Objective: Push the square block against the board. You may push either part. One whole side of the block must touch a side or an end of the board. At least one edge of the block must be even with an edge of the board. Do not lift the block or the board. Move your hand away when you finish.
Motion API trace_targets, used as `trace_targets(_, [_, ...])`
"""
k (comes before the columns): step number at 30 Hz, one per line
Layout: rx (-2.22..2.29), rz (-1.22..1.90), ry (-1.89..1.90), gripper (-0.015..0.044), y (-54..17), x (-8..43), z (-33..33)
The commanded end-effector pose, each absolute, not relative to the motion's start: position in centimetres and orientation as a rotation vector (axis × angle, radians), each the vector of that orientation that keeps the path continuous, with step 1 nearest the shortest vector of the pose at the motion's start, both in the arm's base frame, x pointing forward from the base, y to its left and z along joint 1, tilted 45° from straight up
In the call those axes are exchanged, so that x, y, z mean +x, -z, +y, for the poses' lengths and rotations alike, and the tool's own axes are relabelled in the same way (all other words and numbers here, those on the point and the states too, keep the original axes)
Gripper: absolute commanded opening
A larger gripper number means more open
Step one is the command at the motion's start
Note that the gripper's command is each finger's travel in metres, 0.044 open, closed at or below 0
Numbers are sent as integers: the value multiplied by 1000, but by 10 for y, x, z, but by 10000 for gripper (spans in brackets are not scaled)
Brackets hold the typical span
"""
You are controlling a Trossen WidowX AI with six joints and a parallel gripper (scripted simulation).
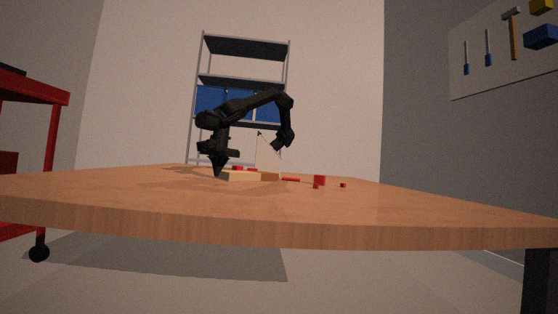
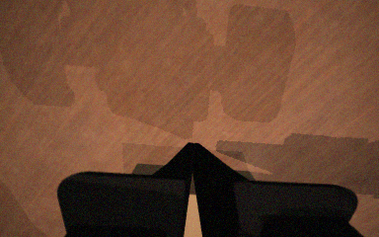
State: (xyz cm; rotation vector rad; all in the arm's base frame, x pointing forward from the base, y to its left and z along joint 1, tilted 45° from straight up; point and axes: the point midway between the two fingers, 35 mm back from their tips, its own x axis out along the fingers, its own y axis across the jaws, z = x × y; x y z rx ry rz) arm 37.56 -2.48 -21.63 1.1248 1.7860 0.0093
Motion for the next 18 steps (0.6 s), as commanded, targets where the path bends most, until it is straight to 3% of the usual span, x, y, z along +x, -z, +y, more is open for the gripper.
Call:
trace_targets(1, [1133, 1803, -3, 0, 225, 374, -25])
trace_targets(18, [1132, 1795, 5, 0, 240, 394, -38])
